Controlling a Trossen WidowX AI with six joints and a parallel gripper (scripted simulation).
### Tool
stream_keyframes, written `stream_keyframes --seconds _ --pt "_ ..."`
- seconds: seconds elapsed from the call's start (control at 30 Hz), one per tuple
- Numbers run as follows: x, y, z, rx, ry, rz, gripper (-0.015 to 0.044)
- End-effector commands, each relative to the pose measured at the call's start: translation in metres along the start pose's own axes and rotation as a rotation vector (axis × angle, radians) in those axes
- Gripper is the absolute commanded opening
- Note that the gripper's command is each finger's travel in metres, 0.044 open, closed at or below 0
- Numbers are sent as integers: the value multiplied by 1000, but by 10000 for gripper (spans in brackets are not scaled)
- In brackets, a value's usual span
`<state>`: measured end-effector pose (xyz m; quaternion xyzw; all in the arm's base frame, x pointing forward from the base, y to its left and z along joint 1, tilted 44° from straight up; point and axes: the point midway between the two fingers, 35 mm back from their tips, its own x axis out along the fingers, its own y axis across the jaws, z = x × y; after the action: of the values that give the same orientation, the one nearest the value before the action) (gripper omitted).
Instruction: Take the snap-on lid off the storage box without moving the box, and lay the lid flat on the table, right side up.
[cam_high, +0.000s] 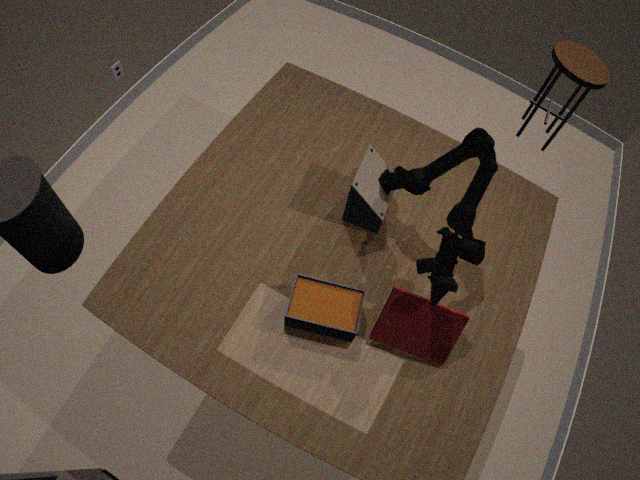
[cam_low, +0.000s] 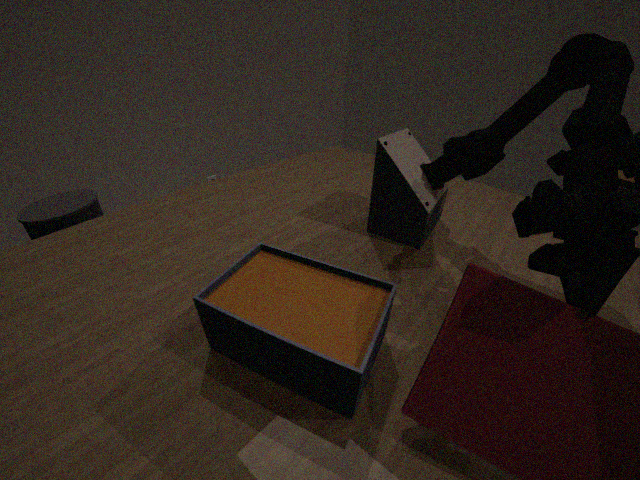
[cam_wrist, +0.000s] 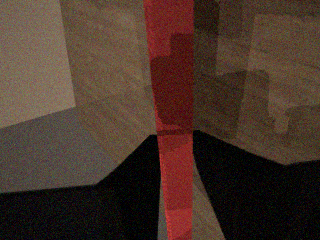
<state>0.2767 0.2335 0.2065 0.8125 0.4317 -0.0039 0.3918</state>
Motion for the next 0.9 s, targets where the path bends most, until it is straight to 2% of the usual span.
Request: stream_keyframes --seconds 0.0,0.87 --pt "5 -7 2 -1 -5 -17 0" --pt "18 -24 2 0 -4 -17 0"
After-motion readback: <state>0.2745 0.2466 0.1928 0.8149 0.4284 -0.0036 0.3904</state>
